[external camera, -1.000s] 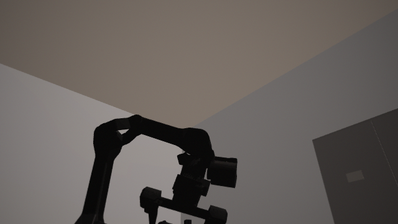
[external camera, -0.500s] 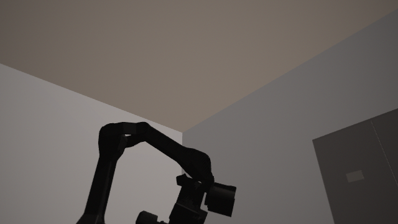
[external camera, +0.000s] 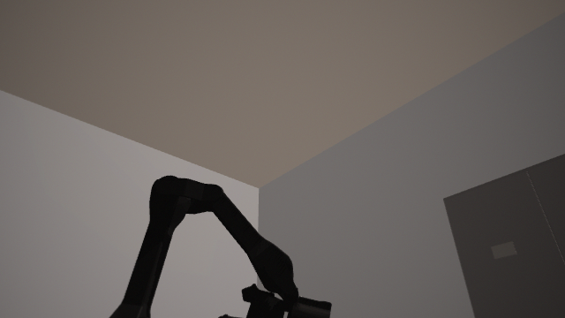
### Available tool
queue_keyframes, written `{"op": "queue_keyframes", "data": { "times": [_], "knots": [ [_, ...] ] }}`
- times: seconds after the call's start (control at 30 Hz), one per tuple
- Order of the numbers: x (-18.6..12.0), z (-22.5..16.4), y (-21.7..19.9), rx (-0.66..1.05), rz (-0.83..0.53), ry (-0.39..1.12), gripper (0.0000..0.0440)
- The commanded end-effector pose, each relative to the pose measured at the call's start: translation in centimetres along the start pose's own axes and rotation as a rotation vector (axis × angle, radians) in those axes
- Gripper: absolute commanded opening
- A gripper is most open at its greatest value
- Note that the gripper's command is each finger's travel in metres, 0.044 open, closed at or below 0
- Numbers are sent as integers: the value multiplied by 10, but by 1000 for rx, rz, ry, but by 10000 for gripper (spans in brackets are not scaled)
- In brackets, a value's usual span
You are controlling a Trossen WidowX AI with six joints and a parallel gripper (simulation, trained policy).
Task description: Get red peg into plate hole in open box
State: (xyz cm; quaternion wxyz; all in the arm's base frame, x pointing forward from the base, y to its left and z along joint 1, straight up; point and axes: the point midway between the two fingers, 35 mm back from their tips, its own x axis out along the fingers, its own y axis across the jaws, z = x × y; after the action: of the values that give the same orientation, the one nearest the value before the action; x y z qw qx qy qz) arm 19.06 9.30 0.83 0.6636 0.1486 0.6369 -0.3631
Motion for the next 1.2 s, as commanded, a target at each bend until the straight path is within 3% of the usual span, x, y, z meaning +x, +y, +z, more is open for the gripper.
{"op": "queue_keyframes", "data": {
  "times": [0.0,0.57,1.17],
  "knots": [
    [14,-1,0,-7,2,-7,421],
    [39,-9,-7,-9,-63,36,0],
    [-24,43,-21,0,-58,-112,0]
  ]
}}
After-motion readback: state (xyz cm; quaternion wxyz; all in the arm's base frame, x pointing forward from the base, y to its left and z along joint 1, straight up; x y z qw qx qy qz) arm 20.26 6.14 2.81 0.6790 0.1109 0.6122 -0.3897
